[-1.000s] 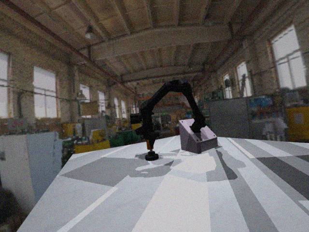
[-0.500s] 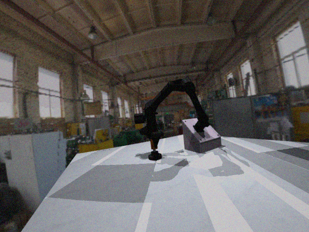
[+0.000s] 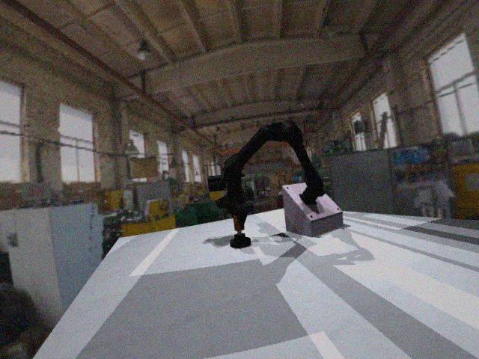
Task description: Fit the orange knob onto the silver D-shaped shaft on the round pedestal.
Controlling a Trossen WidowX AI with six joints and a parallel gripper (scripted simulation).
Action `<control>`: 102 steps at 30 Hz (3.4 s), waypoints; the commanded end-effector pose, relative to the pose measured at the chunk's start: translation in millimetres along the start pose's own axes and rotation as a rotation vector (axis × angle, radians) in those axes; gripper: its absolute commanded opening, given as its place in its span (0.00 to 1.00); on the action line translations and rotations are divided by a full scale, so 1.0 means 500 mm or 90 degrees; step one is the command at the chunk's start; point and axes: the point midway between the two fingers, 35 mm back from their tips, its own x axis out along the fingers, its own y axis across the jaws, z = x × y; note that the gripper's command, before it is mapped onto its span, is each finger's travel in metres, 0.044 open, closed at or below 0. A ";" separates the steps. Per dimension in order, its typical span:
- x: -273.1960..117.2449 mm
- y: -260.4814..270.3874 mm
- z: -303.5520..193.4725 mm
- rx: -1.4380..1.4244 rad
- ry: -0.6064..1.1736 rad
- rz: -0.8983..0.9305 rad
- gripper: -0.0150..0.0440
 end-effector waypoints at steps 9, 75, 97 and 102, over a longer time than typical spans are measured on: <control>-0.007 0.000 0.014 -0.004 -0.005 -0.003 0.25; 0.002 -0.002 0.014 -0.137 -0.004 -0.003 0.25; -0.008 0.001 0.008 -0.270 -0.004 -0.003 0.25; -0.004 0.002 0.004 -0.270 -0.004 -0.003 0.25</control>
